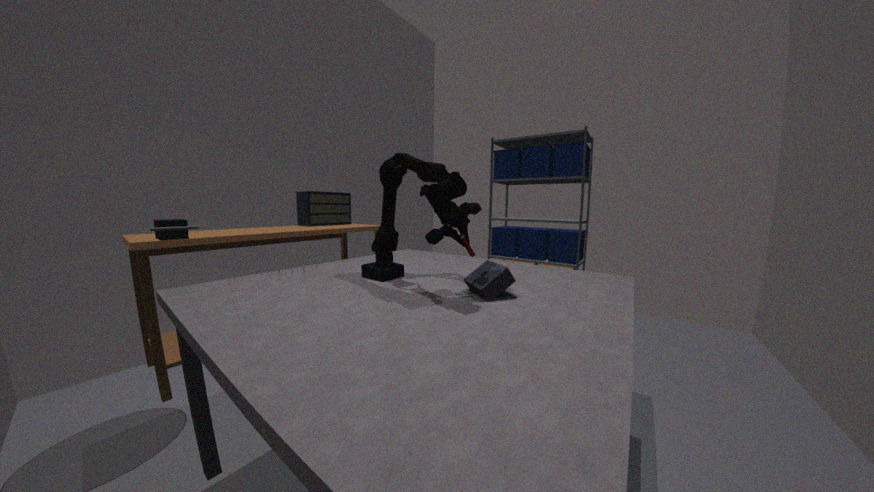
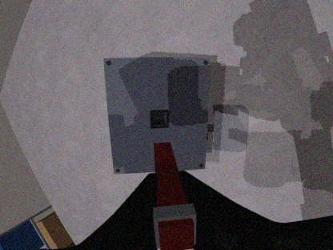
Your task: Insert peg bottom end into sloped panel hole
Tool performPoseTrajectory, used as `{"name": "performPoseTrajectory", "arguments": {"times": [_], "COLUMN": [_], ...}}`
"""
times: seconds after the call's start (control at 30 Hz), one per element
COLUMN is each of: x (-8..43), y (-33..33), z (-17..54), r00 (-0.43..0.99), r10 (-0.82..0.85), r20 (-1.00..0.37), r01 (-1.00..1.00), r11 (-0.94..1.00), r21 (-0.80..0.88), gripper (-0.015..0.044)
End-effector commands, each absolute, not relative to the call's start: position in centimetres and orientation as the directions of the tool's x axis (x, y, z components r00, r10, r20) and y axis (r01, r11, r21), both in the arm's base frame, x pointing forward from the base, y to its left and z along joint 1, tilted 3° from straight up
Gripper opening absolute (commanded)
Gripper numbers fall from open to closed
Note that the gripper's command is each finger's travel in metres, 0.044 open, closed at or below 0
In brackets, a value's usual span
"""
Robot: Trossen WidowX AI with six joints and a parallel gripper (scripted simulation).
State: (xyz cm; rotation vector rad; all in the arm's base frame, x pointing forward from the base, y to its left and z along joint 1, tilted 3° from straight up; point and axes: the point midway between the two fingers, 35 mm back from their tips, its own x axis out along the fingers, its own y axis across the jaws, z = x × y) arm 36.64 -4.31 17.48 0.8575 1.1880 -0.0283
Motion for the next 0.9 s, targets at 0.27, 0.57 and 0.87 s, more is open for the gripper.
{"name": "performPoseTrajectory", "arguments": {"times": [0.27, 0.57, 0.87], "x": [38.0, 38.6, 38.8], "y": [-3.6, -3.2, -3.0], "z": [15.2, 14.0, 13.7], "r00": [0.419, 0.427, 0.427], "r10": [0.415, 0.417, 0.417], "r20": [-0.808, -0.802, -0.802], "r01": [0.461, 0.466, 0.466], "r11": [0.669, 0.659, 0.658], "r21": [0.583, 0.591, 0.591], "gripper": [0.0, 0.0, 0.0]}}
